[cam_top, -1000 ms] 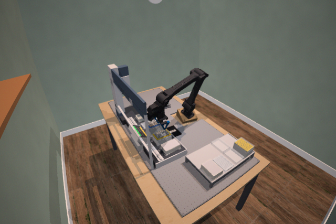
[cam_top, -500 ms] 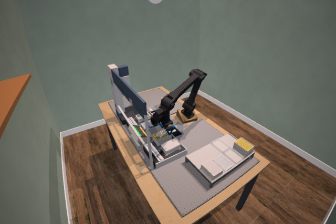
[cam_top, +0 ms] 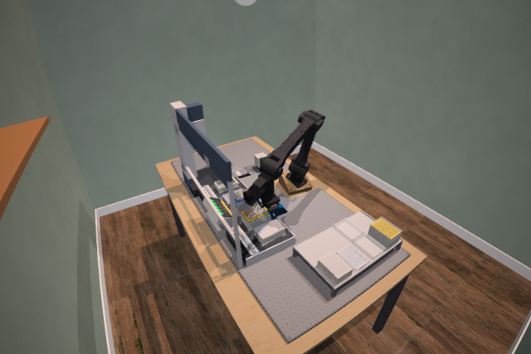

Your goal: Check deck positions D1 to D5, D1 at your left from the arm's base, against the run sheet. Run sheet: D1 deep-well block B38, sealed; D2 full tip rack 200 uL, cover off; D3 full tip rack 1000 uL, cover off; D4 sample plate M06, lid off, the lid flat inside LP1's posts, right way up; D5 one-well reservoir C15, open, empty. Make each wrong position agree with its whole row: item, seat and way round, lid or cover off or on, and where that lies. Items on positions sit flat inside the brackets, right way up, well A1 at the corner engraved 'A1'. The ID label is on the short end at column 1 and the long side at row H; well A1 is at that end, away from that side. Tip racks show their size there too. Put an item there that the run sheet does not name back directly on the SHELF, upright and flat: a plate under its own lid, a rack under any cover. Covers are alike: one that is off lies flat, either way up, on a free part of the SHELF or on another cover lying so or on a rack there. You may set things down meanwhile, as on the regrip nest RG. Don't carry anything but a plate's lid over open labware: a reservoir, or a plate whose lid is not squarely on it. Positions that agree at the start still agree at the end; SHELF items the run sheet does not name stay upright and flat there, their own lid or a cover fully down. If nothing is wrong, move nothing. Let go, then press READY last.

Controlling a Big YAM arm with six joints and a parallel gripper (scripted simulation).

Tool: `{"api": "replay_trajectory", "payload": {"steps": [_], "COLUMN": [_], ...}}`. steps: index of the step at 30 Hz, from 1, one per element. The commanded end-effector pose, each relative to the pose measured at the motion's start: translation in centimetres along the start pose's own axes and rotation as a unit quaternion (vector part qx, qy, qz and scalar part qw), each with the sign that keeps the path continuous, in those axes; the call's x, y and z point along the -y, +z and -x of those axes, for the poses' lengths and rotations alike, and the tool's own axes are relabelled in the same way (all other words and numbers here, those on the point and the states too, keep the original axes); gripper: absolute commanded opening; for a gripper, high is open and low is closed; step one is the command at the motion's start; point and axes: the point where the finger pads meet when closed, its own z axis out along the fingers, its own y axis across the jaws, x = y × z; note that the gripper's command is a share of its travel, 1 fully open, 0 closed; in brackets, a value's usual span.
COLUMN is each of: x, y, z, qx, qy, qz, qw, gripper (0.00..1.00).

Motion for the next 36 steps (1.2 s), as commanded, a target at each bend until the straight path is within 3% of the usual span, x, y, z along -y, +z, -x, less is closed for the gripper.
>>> {"api": "replay_trajectory", "payload": {"steps": [1,27,28,32,33,36], "x": [-0.8,-0.8,-0.9,-0.9,-0.7,-0.8], "y": [-2.2,-2.2,-4.6,-5.3,-4.4,-6.2], "z": [0.9,0.9,1.3,1.2,1.6,1.2], "qx": [0.025,0.025,0.043,0.043,0.031,0.038], "qy": [0.002,0.002,0.009,0.002,0.002,-0.001], "qz": [0.011,0.011,0.017,0.017,0.011,0.015], "qw": [1.0,1.0,0.999,0.999,0.999,0.999], "gripper": [1.0,1.0,1.0,1.0,1.0,1.0]}}
